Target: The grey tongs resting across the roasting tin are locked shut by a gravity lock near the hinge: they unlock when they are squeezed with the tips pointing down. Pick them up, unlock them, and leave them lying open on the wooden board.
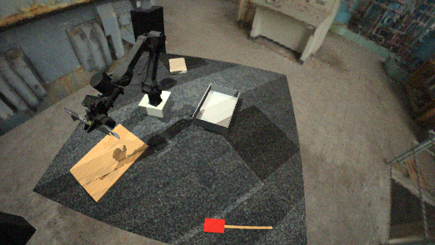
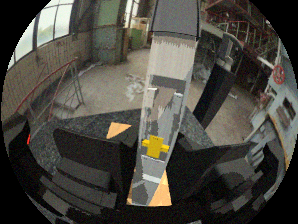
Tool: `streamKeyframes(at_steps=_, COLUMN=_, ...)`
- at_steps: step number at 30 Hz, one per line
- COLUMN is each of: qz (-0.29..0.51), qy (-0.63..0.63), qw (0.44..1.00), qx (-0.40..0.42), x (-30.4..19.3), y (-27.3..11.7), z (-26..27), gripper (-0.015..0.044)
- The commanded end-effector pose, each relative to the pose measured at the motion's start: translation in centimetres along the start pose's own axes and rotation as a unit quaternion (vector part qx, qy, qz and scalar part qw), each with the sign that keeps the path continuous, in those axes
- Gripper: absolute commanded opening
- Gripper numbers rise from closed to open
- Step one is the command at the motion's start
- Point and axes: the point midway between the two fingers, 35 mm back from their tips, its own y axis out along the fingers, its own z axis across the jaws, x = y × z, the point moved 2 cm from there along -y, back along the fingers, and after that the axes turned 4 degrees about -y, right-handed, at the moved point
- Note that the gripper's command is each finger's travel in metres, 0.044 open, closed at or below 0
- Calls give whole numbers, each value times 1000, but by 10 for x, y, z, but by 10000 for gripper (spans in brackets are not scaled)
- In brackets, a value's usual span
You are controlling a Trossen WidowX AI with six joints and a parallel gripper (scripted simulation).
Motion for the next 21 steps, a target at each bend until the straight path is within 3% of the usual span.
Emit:
streamKeyframes(at_steps=1, qz=19, qy=-1, qw=1000, qx=0, x=4, y=7, z=0, gripper=-150)
streamKeyframes(at_steps=21, qz=192, qy=-5, qw=981, qx=14, x=-14, y=47, z=3, gripper=-150)
